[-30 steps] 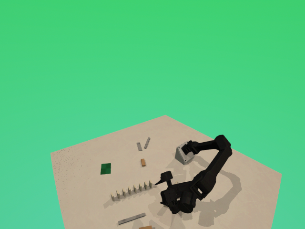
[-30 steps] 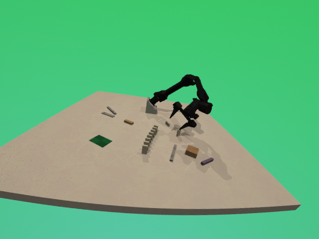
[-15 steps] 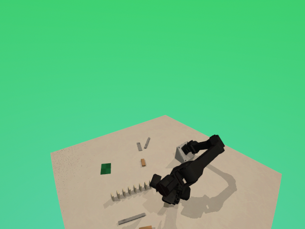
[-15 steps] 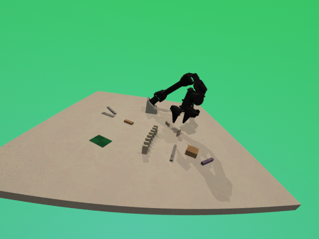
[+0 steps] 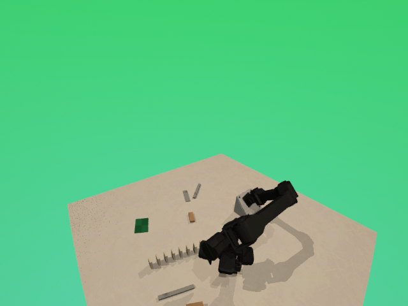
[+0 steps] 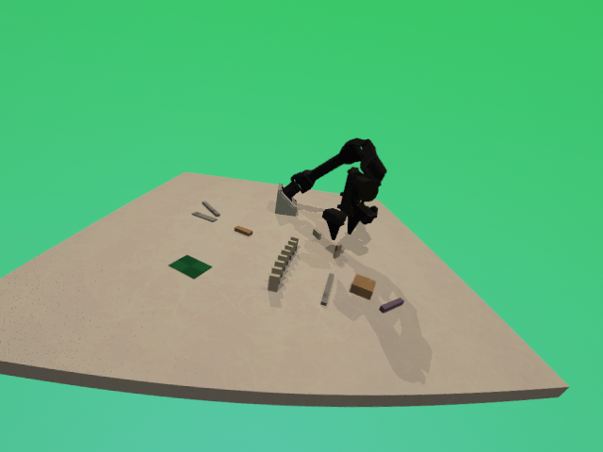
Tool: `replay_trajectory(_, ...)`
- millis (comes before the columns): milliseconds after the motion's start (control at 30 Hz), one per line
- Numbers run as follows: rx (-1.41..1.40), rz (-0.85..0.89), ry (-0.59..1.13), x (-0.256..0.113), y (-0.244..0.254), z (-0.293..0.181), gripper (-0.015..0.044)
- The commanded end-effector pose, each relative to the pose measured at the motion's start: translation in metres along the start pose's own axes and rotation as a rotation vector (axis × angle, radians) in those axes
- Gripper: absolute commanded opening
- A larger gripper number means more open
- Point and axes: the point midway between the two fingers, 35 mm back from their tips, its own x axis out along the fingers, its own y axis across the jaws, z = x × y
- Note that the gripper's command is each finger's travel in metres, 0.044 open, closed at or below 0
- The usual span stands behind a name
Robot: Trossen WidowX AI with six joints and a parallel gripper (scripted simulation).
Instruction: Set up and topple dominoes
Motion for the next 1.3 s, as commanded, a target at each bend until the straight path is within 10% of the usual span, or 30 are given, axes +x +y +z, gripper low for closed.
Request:
replay_trajectory(0,0.001,0.019,0.011,0.031,0.005,-0.002,0.0440)
replay_trajectory(533,0.001,0.020,0.009,0.058,0.007,-0.003,0.0440)
replay_trajectory(967,0.001,0.020,0.009,0.058,0.007,-0.003,0.0107)
replay_trajectory(1267,0.001,0.020,0.009,0.058,0.007,-0.003,0.0107)
